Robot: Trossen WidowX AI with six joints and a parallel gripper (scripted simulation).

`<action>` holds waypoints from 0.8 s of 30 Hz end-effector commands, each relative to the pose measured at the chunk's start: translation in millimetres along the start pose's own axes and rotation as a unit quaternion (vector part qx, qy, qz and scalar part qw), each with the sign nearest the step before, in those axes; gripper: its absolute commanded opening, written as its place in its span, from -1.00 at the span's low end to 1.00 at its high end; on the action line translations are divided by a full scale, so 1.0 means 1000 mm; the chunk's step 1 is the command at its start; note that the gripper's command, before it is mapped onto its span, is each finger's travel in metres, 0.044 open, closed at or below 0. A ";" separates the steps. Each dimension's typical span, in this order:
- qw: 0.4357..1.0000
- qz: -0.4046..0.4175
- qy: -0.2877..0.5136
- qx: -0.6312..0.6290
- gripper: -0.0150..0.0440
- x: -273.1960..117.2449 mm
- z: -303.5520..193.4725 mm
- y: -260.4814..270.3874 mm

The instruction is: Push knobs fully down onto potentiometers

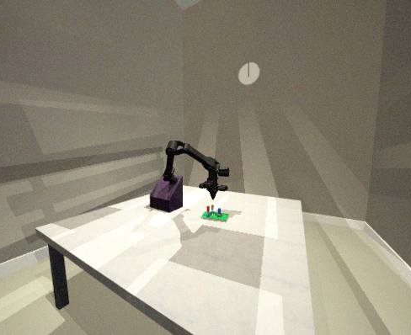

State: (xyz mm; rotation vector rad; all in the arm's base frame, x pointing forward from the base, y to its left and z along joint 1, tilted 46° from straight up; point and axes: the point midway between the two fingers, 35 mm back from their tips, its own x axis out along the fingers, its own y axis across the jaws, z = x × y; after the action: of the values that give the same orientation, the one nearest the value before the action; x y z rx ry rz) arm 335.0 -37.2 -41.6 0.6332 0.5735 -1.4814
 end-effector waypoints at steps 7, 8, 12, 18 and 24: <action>1.000 -0.006 -0.003 -0.003 -0.49 0.011 0.001 -0.003; 1.000 -0.006 -0.003 -0.003 -0.49 0.012 0.001 -0.003; 1.000 -0.006 -0.003 -0.003 -0.49 0.019 0.001 -0.003; 1.000 -0.006 -0.004 -0.003 -0.49 0.028 0.001 -0.003; 1.000 -0.006 -0.004 -0.003 -0.49 0.030 0.001 -0.004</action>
State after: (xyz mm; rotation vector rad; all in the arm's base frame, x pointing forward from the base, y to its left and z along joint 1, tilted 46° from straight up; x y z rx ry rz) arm 332.6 -57.0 -60.7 0.6269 0.5765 -1.4898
